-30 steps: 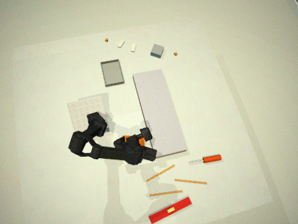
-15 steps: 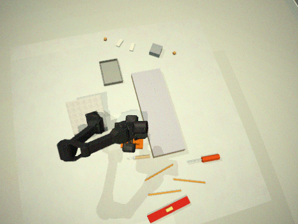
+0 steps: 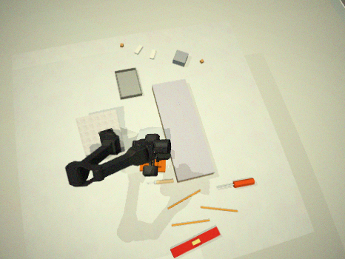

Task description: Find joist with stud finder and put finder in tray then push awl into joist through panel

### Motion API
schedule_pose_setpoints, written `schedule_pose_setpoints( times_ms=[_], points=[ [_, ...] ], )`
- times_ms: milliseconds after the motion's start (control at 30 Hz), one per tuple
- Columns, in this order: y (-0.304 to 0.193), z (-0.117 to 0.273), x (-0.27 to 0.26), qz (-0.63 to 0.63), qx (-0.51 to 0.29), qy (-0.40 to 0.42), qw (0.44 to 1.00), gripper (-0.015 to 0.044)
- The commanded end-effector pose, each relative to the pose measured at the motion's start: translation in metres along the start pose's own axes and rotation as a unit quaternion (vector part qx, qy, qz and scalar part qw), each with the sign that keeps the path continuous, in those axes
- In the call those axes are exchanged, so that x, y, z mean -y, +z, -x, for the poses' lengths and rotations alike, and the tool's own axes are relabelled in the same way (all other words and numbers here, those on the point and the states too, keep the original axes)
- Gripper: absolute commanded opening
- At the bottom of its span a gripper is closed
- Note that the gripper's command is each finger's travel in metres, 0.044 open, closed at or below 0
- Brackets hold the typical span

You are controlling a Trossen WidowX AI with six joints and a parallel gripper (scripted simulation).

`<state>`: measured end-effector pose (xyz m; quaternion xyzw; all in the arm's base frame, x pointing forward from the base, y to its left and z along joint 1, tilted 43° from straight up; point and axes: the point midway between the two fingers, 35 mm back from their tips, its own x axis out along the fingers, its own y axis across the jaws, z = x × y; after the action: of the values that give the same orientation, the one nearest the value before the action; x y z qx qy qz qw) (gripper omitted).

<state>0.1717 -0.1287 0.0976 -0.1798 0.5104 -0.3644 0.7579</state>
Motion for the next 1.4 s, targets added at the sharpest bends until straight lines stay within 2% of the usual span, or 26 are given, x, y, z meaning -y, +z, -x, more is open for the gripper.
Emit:
schedule_pose_setpoints(
  times_ms=[0,867,1000,1367],
  points=[
    [-0.004,-0.007,-0.002,0.005,-0.005,0.003,1.0,0.044],
    [-0.016,-0.044,-0.001,0.006,-0.002,0.0,1.0,0.044],
    [-0.016,-0.044,-0.001,0.006,-0.002,0.0,1.0,0.0335],
    [-0.016,-0.044,-0.001,0.006,-0.002,0.0,1.0,0.0262]
  ],
)
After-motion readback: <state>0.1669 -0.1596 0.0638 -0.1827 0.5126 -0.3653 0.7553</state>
